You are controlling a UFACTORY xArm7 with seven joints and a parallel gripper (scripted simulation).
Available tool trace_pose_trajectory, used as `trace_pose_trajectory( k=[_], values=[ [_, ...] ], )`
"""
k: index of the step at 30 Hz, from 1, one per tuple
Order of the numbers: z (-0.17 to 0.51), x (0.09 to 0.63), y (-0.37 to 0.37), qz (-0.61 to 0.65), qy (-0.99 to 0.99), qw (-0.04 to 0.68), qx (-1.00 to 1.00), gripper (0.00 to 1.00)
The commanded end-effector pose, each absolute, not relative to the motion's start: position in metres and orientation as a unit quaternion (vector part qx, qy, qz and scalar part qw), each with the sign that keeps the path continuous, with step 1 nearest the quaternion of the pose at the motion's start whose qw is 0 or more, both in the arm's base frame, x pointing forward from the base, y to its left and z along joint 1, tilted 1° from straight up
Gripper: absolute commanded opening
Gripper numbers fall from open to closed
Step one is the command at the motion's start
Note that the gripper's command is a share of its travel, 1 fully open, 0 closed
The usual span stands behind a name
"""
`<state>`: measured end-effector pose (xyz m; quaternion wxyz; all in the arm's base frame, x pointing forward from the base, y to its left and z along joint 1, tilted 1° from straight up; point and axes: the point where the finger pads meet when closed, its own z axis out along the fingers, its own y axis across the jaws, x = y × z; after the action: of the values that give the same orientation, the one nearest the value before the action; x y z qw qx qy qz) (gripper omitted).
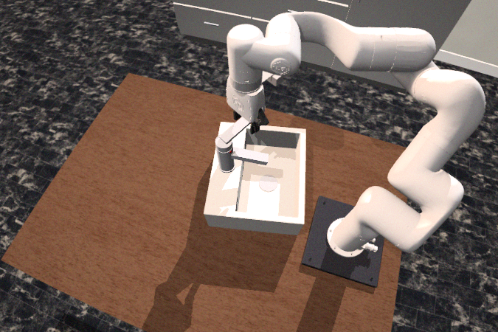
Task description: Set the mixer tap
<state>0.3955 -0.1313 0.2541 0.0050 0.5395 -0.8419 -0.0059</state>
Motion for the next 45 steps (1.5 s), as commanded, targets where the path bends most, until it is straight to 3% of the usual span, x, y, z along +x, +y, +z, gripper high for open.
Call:
trace_pose_trajectory(
  k=[1,45],
  values=[
    [0.256,0.396,-0.131,-0.005,-0.842,0.004,0.540,0.68],
    [0.294,0.397,-0.131,-0.005,-0.842,0.004,0.540,0.68]
  ],
)
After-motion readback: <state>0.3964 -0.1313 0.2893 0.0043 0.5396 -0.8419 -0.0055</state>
